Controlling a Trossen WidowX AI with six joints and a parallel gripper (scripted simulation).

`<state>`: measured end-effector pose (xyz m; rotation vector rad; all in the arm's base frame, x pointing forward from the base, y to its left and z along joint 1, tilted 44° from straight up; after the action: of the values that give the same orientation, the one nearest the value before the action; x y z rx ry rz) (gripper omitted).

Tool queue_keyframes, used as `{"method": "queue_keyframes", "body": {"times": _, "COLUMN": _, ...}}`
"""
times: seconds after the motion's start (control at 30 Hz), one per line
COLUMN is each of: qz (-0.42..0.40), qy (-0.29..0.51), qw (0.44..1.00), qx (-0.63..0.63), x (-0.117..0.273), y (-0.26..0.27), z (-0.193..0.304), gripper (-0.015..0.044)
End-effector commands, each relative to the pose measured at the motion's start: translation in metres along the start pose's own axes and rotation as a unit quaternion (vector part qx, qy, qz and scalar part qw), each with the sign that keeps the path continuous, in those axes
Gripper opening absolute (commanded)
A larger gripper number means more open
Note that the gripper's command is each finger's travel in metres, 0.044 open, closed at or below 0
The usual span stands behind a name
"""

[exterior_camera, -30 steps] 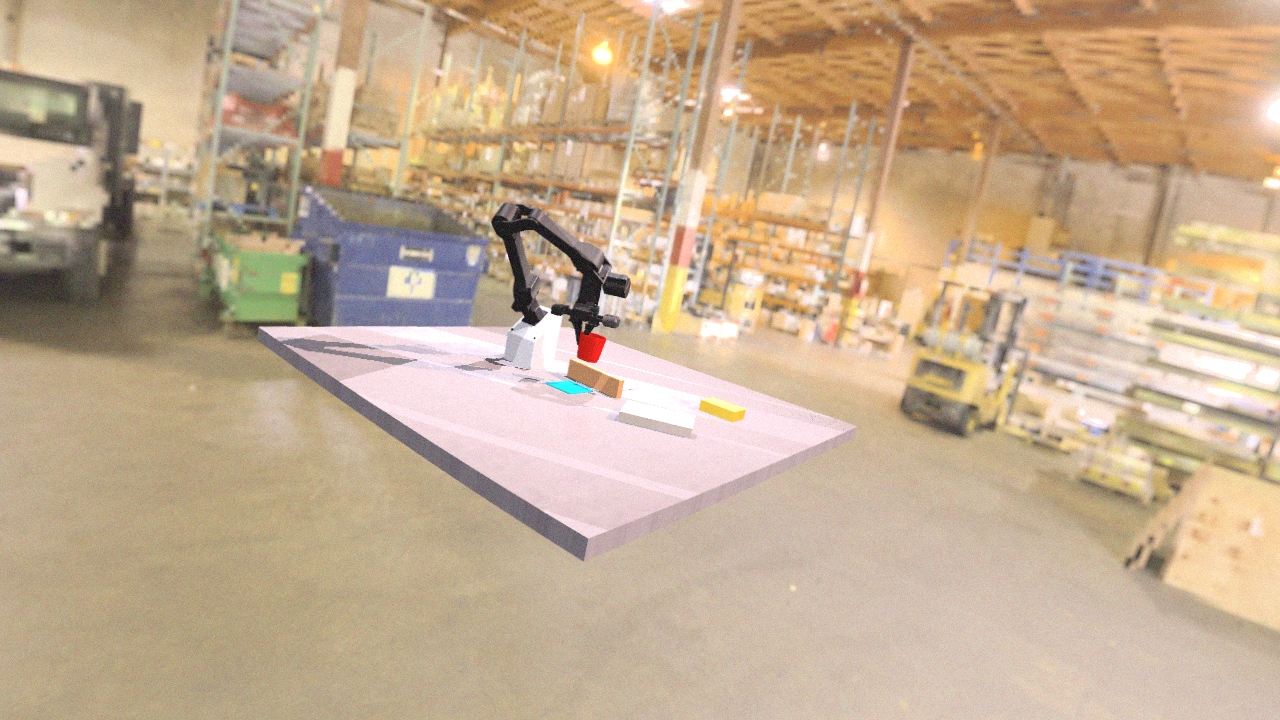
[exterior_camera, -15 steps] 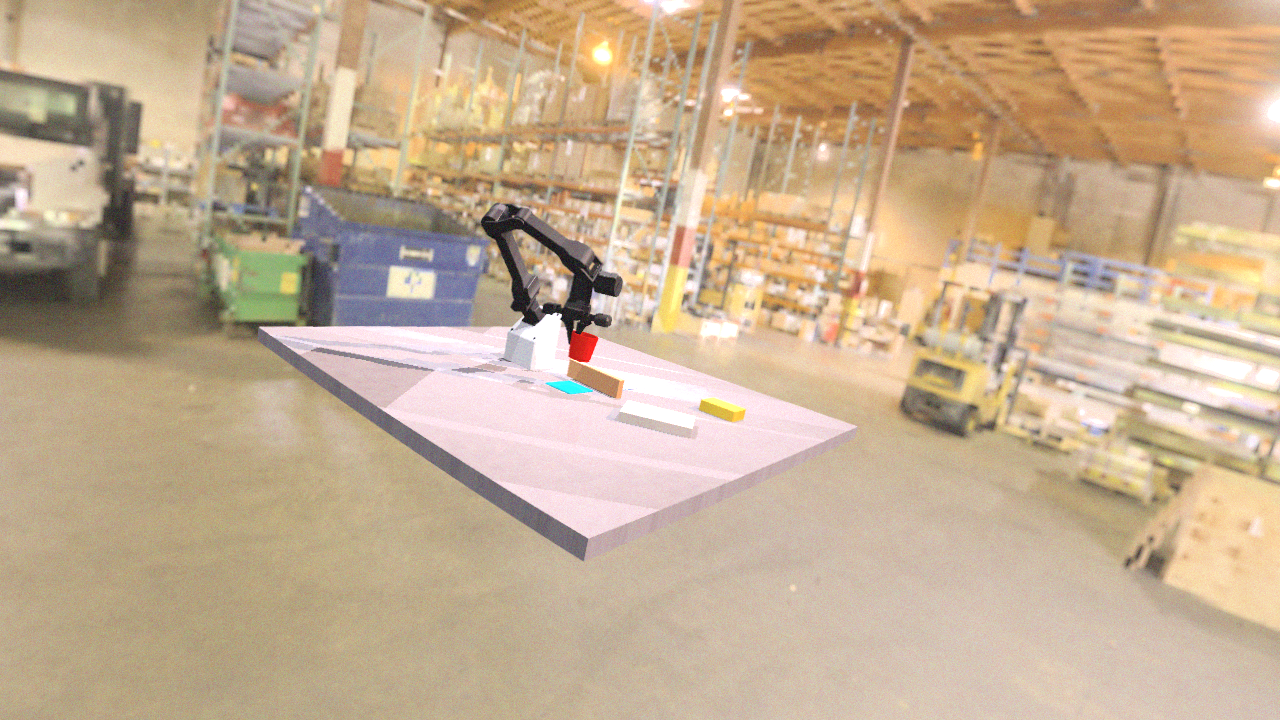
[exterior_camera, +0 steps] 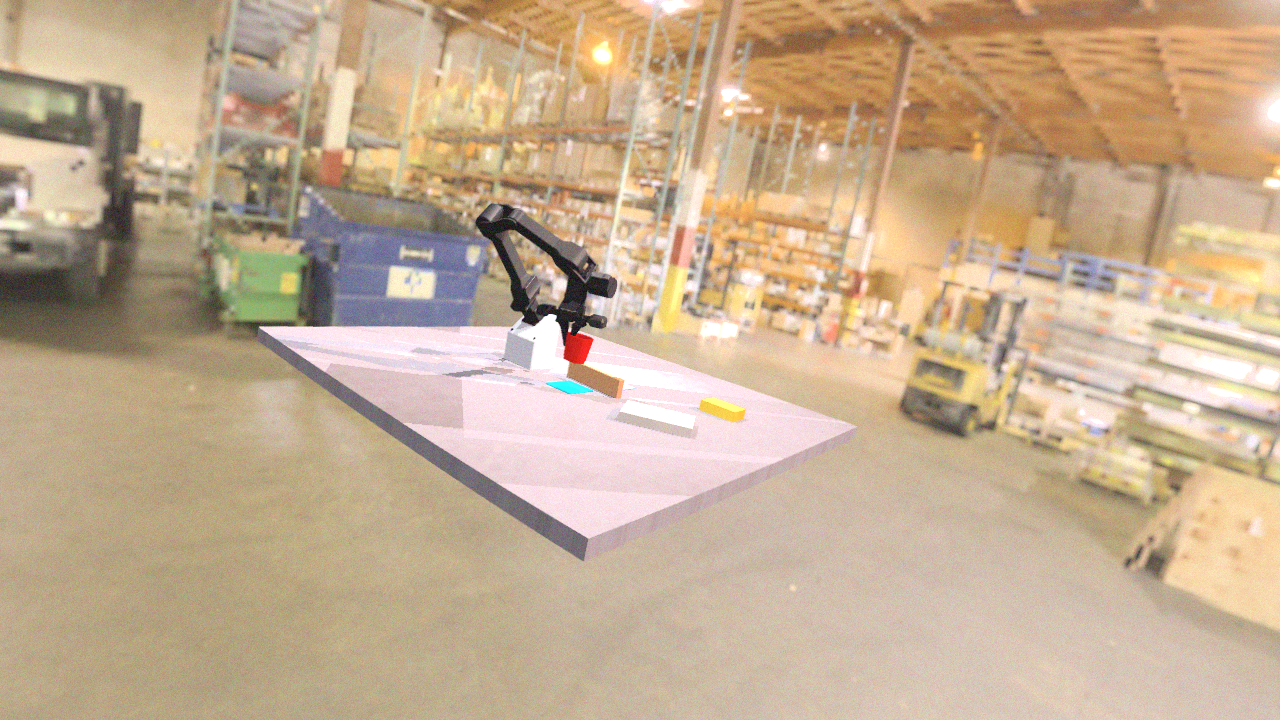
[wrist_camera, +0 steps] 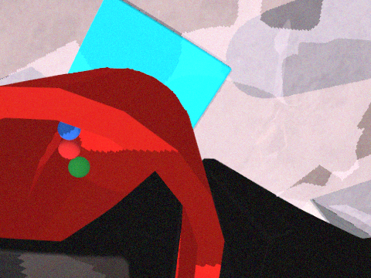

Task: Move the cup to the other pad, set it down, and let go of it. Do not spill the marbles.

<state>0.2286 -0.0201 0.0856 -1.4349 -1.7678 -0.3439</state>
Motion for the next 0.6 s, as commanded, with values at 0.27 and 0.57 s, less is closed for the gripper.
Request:
{"method": "queue_keyframes", "body": {"times": 0.27, "qz": -0.001, "qy": -0.002, "qw": 1.000, "qx": 0.003, "x": -0.014, "y": 0.000, "z": -0.001, "gripper": 0.0000}}
{"method": "queue_keyframes", "body": {"times": 0.57, "qz": -0.001, "qy": -0.002, "qw": 1.000, "qx": 0.003, "x": -0.026, "y": 0.000, "z": -0.001, "gripper": 0.0000}}
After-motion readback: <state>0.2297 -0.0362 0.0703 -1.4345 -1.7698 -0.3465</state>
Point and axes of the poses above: the point midway between the two fingers, 35 mm back from their tips, its own x axis back along the fingers, its own y axis across the jaws, z = x × y, the point moved 4 cm from there along x, back along the fingers, and after that the axes turned 6 degrees about -x, right-handed, at the moved point
